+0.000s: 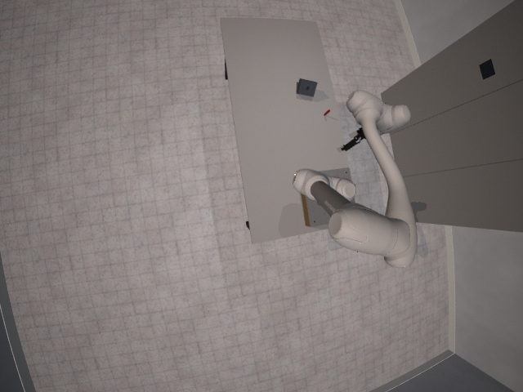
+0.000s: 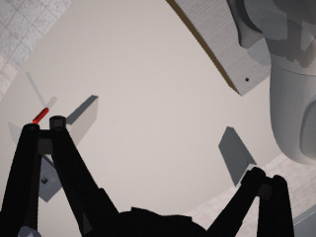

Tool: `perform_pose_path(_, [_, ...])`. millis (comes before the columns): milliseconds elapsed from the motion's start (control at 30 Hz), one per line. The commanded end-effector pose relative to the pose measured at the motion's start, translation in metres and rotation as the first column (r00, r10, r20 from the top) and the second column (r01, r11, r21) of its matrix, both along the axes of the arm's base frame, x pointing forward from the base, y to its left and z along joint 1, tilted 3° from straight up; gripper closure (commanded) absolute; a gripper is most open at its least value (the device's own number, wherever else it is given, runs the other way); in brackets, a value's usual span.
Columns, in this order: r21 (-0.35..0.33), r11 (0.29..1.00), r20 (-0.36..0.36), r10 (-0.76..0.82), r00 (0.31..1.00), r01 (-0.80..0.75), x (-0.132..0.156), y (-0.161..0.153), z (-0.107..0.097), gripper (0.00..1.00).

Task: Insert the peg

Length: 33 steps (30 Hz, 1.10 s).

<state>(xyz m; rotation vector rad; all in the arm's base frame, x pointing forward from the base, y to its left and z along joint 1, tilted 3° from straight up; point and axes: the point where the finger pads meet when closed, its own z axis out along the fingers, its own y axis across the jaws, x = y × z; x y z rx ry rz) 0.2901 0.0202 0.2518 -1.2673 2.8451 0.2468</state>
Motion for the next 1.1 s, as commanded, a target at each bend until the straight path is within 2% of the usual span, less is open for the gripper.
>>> perform_pose_path(0, [0.0,1.0,0.0,0.0,1.0,0.0,0.0,0.0,0.0,0.0])
perform_pose_path(567, [0.0,1.0,0.001,0.005,1.0,-0.005,0.001,0.0,0.0,0.0])
perform_pose_path(800, [-0.006,0.981,0.034,0.195,0.98,-0.195,0.038,-0.007,-0.008,0.0])
perform_pose_path(1067, [-0.02,0.918,0.066,0.398,0.915,-0.397,0.08,-0.014,-0.02,0.0])
